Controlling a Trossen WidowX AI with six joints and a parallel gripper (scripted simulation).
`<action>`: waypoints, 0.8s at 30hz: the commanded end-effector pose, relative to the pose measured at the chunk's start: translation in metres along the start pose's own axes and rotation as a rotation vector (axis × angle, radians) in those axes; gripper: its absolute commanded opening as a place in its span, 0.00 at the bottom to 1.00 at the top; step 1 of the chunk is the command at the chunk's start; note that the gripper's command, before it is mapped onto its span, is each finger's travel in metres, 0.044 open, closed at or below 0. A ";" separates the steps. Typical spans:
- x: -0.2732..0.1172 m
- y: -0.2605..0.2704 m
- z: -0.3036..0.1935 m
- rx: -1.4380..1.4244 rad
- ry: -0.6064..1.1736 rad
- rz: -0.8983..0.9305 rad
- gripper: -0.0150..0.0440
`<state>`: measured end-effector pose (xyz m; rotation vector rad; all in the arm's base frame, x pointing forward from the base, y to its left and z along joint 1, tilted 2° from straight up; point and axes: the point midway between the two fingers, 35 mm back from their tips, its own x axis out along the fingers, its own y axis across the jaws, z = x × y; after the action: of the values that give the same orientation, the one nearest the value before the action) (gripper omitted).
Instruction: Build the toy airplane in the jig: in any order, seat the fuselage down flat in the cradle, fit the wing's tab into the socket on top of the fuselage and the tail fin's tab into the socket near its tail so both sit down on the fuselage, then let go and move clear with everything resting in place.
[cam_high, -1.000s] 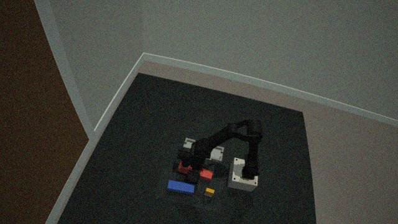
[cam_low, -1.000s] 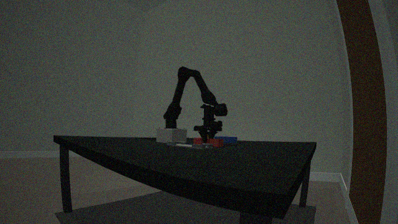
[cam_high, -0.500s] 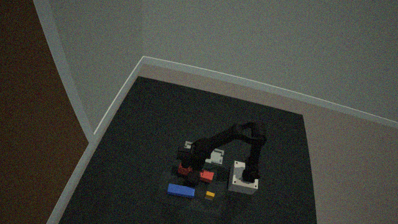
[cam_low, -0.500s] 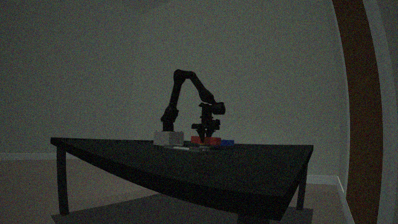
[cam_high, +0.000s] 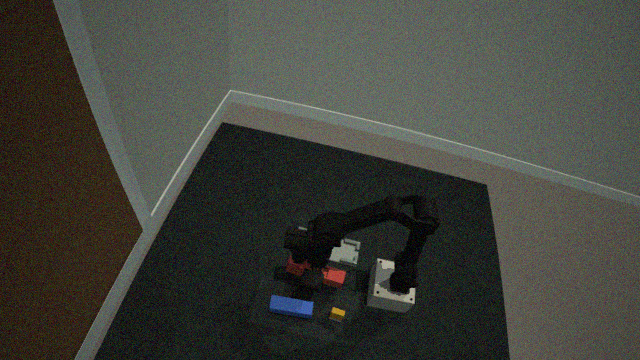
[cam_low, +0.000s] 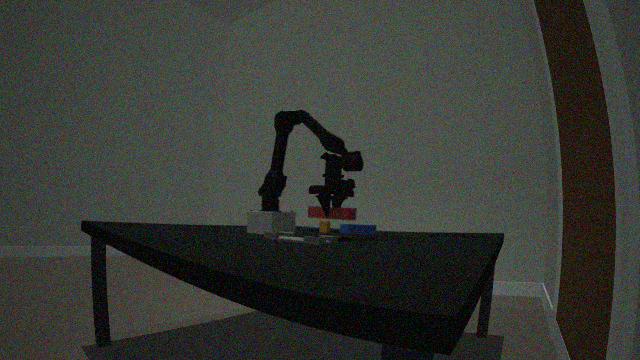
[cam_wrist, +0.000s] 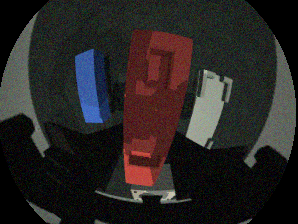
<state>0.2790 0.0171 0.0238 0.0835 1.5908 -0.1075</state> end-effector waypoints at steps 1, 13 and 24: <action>-0.015 0.000 0.002 0.000 -0.015 0.000 0.25; -0.053 -0.001 -0.004 -0.001 -0.015 0.000 0.25; -0.050 -0.017 -0.001 -0.009 -0.015 -0.001 0.25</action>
<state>0.2759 0.0094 0.0776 0.0786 1.5761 -0.1011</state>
